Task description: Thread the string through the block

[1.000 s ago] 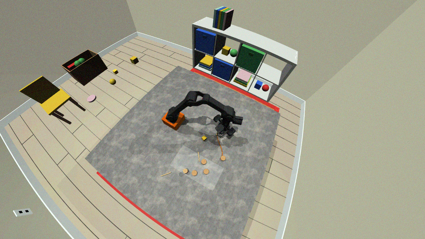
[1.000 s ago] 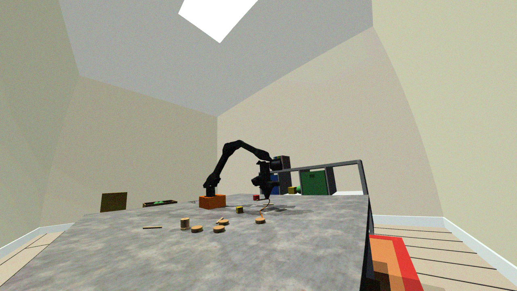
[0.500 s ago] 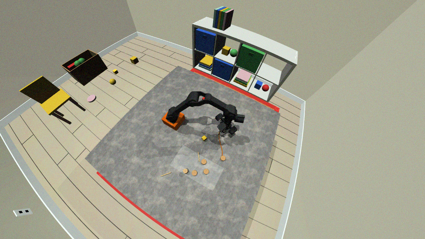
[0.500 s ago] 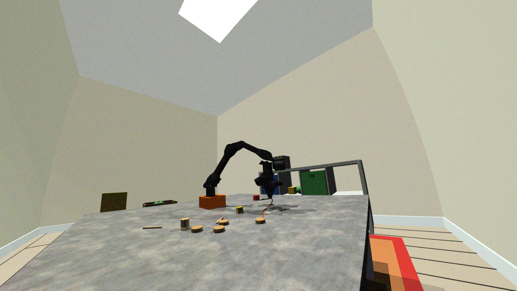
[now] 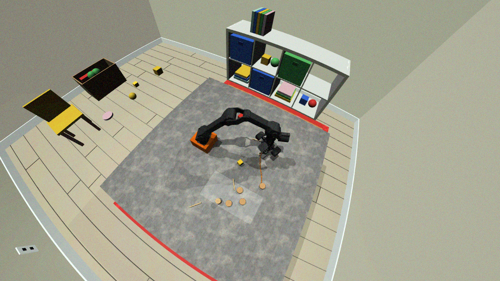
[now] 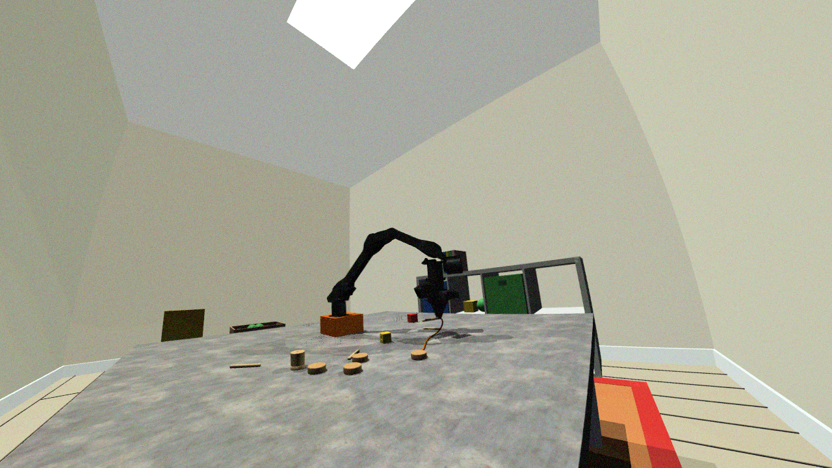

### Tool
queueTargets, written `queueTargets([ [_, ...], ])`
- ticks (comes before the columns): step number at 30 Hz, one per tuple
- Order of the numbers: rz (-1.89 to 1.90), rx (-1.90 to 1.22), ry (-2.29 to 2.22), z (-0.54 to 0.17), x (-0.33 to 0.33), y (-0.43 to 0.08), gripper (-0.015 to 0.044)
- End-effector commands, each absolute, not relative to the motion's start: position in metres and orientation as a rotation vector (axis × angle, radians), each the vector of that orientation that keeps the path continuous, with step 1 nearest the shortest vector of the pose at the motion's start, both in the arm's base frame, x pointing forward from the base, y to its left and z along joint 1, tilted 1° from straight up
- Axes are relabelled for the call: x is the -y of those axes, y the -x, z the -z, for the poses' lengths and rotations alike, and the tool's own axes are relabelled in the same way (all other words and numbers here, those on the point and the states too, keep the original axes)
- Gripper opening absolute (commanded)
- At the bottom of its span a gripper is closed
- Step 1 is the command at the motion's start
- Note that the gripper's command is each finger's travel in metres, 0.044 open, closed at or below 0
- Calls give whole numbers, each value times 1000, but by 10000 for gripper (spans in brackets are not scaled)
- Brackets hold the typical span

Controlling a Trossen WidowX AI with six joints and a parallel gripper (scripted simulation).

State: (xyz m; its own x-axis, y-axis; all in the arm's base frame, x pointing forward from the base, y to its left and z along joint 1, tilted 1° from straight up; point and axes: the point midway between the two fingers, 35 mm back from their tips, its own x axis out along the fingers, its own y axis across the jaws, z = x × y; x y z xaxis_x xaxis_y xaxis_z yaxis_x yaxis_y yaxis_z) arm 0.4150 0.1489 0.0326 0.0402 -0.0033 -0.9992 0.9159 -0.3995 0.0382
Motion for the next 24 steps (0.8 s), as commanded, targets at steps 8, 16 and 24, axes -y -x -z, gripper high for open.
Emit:
queueTargets([
  [8,1469,-960,-1541,-35,-165,-421,0],
  [16,1469,-959,-1541,-32,-166,-419,0],
  [24,1470,-960,-1540,-25,-166,-413,0],
])
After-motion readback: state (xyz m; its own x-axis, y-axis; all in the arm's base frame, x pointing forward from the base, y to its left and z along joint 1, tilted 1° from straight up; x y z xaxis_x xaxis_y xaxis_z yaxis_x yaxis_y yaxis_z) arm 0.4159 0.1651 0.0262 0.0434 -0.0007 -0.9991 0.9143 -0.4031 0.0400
